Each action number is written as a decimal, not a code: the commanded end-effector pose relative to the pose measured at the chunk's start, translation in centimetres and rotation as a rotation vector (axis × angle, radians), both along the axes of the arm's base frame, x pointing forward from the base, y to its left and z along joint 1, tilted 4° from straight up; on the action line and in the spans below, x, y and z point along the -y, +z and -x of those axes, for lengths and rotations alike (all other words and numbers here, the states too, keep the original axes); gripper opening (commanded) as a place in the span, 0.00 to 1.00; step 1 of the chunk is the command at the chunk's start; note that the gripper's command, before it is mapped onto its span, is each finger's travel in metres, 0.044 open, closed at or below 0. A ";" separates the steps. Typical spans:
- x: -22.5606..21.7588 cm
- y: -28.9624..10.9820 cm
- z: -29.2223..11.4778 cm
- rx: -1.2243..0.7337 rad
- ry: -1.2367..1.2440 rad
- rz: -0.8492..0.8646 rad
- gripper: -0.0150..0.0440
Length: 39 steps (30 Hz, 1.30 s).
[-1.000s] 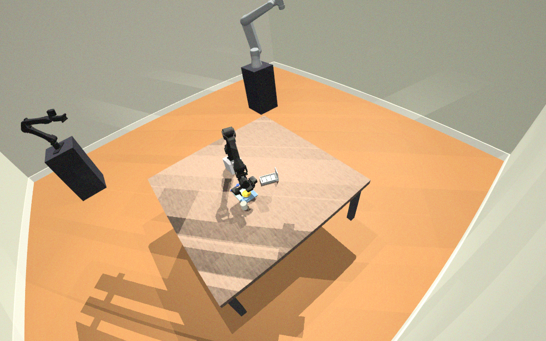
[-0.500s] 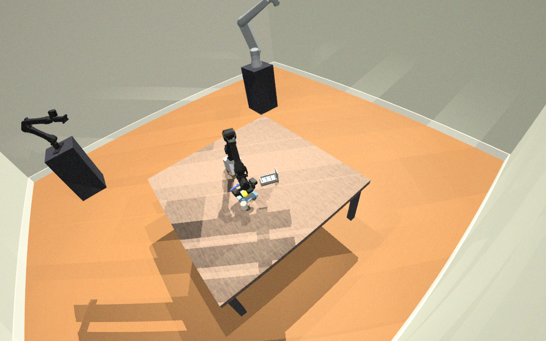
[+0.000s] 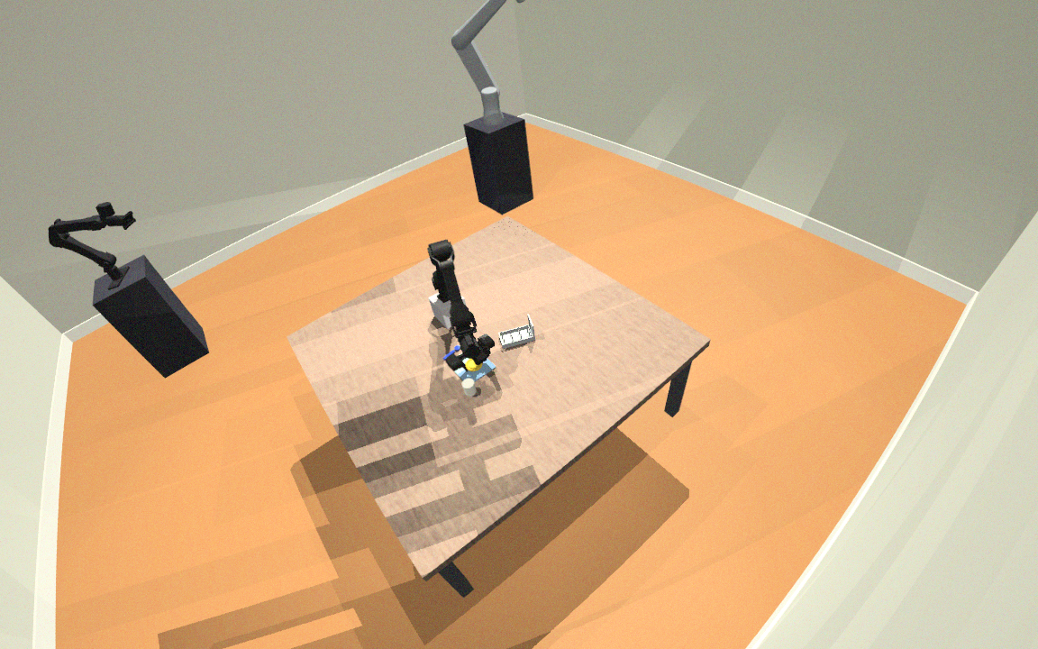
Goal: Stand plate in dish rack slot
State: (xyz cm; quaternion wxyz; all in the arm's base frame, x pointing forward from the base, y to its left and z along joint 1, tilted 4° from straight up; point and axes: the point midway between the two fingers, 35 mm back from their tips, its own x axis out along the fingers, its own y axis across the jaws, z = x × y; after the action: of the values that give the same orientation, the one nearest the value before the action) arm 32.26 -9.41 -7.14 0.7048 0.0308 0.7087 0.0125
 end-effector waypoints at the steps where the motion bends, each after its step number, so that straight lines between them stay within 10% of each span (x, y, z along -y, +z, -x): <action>1: 0.1 0.4 -0.1 0.000 -0.002 0.005 0.59; 9: 0.9 5.3 -1.0 0.009 0.004 0.022 0.25; 39: -3.5 17.7 -0.3 -0.009 -0.151 0.002 0.25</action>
State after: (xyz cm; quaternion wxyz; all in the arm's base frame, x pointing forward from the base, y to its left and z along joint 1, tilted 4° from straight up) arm 33.22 -8.98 10.38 0.7051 0.0614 0.7059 -0.0269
